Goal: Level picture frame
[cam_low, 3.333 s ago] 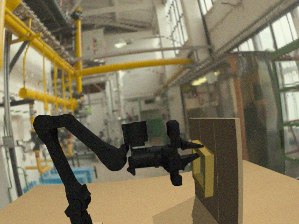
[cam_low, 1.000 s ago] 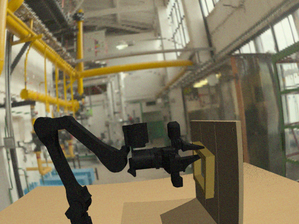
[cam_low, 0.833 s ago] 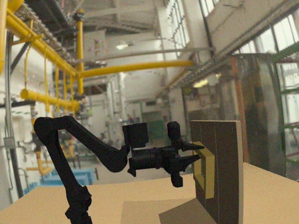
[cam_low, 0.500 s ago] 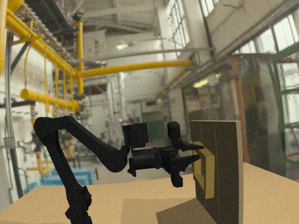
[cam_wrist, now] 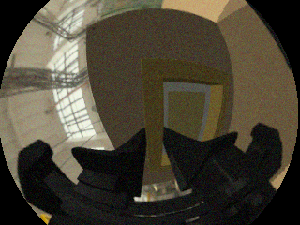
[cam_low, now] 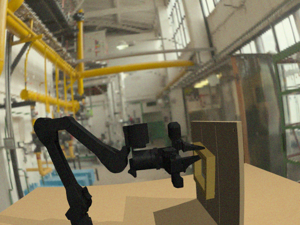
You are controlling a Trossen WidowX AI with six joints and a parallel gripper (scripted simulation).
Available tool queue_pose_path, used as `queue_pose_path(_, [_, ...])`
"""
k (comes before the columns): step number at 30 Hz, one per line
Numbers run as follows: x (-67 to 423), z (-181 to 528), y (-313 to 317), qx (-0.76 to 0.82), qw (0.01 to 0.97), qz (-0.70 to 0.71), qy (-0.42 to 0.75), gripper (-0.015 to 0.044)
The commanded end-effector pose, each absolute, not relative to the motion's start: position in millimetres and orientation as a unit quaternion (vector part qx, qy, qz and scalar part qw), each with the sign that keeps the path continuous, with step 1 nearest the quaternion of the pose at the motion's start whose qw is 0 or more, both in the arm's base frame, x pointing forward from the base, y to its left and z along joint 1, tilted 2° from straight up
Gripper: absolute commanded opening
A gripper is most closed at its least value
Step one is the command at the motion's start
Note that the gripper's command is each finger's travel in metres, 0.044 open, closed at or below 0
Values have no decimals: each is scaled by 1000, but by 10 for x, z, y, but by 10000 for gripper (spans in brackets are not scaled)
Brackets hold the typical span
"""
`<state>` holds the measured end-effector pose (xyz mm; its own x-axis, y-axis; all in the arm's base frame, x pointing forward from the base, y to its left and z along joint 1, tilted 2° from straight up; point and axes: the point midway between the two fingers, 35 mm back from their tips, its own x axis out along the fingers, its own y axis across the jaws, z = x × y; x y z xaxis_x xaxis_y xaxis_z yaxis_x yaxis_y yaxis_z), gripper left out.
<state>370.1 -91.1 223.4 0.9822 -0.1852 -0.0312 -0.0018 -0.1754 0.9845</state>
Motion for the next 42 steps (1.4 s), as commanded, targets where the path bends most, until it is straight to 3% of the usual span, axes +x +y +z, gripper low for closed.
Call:
queue_pose_path(1, [3703,2279,-914,762,640,-68,-66,0])
queue_pose_path(42, [3713,2278,-869,763,640,-68,-66,0])
